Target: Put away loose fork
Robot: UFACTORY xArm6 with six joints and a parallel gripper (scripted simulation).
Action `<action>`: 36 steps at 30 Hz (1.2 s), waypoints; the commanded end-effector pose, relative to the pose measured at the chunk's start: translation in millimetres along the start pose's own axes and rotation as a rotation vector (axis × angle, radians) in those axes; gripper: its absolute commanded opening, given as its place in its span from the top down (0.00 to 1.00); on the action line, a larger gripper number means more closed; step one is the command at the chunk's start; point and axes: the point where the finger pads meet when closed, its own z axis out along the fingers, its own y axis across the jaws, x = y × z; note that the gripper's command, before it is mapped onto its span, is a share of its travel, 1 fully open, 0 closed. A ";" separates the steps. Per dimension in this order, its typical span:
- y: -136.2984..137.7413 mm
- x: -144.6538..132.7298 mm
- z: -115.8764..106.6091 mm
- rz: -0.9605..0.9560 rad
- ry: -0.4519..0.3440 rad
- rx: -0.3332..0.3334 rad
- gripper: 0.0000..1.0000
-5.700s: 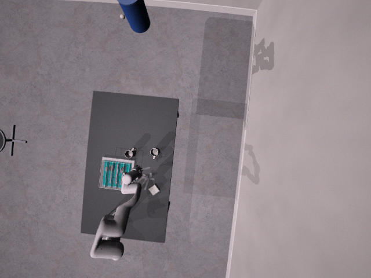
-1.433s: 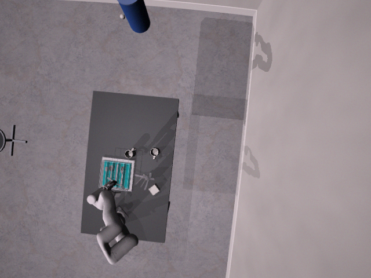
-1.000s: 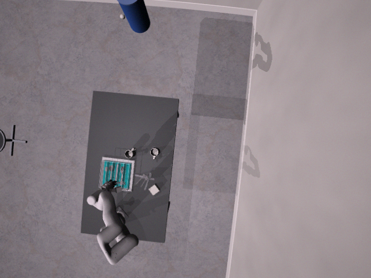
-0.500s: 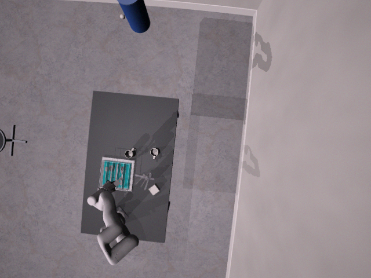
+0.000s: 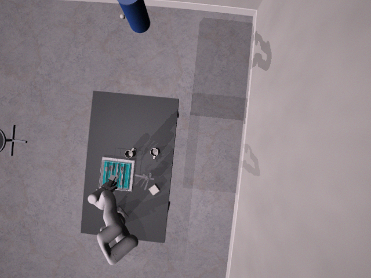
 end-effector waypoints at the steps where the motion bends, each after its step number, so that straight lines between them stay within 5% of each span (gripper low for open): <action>1: -1.0 0.9 -0.6 -0.248 -0.125 0.004 0.95; 36: -1.0 0.0 11.3 -0.305 -0.154 0.001 0.95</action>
